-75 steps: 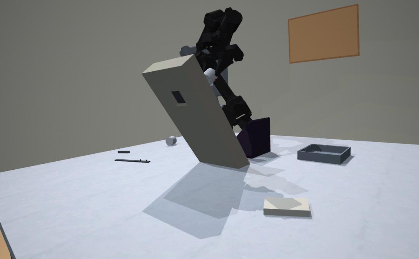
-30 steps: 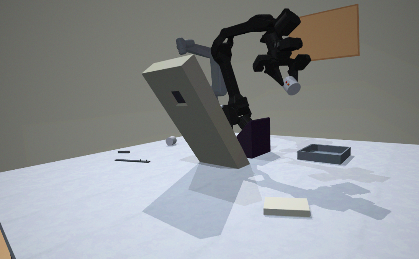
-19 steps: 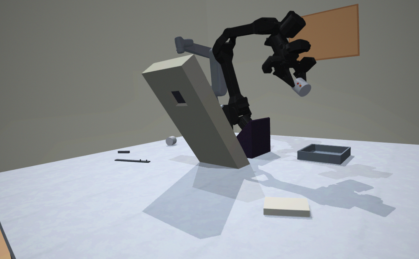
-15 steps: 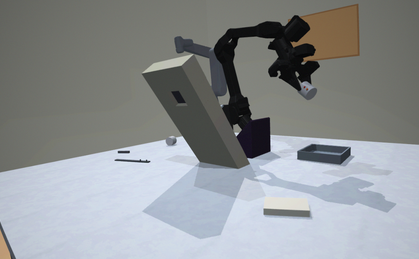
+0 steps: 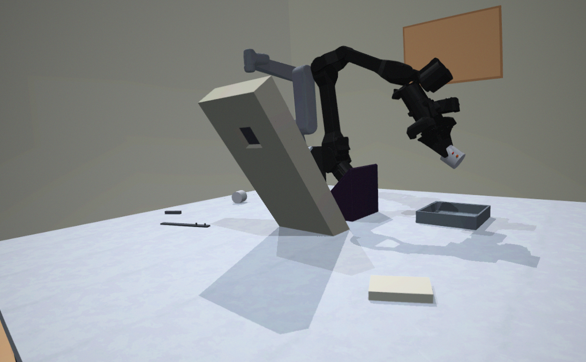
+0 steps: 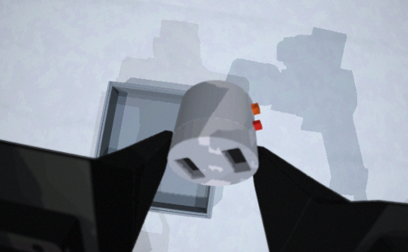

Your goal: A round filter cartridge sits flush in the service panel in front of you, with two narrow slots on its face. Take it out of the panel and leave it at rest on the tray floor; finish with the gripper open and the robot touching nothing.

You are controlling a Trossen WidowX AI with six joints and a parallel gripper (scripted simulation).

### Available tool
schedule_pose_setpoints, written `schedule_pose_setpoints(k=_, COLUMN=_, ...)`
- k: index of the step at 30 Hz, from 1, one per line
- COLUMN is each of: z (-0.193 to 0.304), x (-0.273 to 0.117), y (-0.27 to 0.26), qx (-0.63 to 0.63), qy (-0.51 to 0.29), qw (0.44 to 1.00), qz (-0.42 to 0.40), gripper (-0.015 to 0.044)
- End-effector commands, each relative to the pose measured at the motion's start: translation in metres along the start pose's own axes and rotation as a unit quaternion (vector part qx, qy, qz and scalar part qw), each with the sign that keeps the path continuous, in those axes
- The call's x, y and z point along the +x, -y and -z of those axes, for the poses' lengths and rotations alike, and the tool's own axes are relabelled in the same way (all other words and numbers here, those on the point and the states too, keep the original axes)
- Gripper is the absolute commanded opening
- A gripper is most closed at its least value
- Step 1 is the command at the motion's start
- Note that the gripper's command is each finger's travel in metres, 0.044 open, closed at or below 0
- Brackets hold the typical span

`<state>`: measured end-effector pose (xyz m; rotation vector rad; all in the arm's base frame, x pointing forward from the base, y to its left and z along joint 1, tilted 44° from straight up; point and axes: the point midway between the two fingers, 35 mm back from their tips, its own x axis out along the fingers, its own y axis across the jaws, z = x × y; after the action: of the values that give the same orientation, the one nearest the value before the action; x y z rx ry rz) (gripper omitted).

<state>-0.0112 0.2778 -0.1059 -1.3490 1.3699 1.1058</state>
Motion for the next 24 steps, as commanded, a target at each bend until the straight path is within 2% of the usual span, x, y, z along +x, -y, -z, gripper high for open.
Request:
schedule_pose_setpoints(k=1, z=0.014, x=0.018, y=-0.021, qx=-0.041, qy=-0.004, qw=0.999, qz=-0.024, gripper=0.0)
schedule_pose_setpoints(k=7, z=0.037, x=0.039, y=-0.047, qx=-0.099, qy=-0.008, qw=0.994, qz=-0.052, gripper=0.0)
schedule_pose_setpoints(k=14, z=0.041, x=0.044, y=-0.049, qx=-0.105, qy=-0.009, qw=0.993, qz=-0.055, gripper=0.0)
schedule_pose_setpoints(k=24, z=0.067, x=0.091, y=-0.049, qx=-0.105, qy=-0.009, qw=0.993, qz=-0.055, gripper=0.0)
